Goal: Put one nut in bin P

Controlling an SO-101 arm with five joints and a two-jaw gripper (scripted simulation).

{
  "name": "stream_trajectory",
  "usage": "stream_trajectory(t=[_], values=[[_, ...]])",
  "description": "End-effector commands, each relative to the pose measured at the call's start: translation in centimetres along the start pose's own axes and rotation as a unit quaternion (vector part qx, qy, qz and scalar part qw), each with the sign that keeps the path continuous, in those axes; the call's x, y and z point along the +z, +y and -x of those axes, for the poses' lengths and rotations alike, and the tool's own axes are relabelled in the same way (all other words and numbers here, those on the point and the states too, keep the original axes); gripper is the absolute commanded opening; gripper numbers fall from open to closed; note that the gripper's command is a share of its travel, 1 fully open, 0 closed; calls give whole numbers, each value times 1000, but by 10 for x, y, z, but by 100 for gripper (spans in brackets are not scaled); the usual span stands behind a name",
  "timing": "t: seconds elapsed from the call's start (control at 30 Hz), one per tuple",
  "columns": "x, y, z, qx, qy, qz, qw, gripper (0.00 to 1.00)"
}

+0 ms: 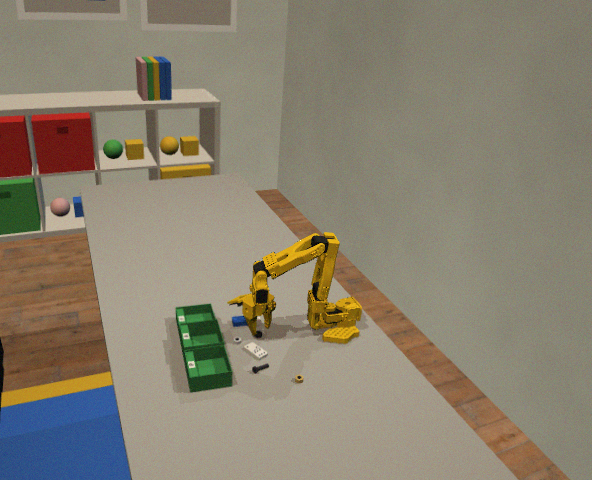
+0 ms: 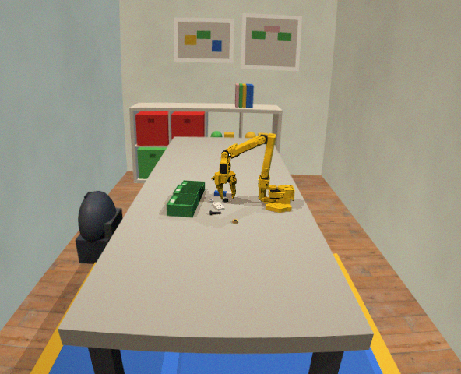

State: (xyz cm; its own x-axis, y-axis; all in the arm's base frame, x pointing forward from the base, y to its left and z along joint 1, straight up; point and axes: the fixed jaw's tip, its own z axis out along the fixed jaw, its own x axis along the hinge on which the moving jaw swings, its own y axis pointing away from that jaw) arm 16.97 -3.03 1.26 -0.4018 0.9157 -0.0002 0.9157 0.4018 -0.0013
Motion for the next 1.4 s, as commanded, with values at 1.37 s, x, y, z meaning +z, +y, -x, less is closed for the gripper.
stream_trajectory(t=[1.37], values=[[4, 2, 4, 7, -4, 7, 1000, 17]])
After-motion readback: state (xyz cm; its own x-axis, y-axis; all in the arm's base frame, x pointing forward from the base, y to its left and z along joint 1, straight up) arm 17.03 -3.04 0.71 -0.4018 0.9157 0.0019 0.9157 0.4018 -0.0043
